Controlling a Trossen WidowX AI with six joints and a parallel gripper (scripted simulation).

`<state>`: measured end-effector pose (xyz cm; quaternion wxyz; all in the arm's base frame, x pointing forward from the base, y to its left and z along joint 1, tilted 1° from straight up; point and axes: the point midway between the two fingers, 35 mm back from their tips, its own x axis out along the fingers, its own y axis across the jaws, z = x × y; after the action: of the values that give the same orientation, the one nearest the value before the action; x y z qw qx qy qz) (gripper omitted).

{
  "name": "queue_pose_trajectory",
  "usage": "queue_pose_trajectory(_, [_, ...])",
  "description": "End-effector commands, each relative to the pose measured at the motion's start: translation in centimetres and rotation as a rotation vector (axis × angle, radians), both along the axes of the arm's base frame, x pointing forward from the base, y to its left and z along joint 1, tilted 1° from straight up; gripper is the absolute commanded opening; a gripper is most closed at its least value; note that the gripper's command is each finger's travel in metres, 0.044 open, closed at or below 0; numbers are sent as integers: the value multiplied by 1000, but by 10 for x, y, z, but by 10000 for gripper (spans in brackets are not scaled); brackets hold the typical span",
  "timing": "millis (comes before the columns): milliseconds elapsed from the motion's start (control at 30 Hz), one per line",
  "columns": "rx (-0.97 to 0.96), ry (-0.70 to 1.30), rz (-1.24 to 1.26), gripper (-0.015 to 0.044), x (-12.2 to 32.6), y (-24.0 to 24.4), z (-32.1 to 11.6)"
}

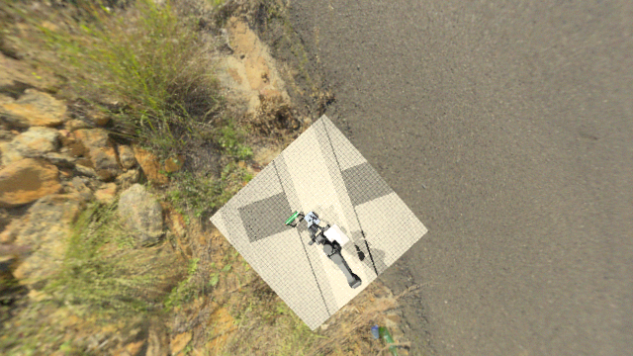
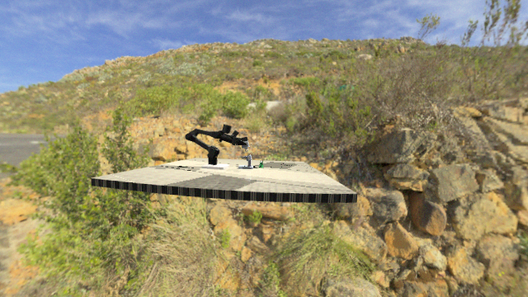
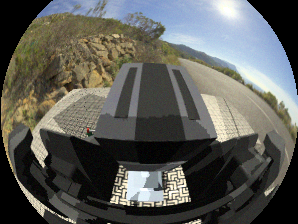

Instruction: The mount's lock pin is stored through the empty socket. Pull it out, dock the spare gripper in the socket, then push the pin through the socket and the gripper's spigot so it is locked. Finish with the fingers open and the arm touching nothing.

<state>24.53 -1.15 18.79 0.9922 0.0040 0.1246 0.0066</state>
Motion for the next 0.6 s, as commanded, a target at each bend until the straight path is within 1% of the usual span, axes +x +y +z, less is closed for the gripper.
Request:
queue_pose_trajectory(0, [7,-14,3,0,2,2,0])
queue_pose_trajectory(567, [14,-15,5,0,10,2,-25])
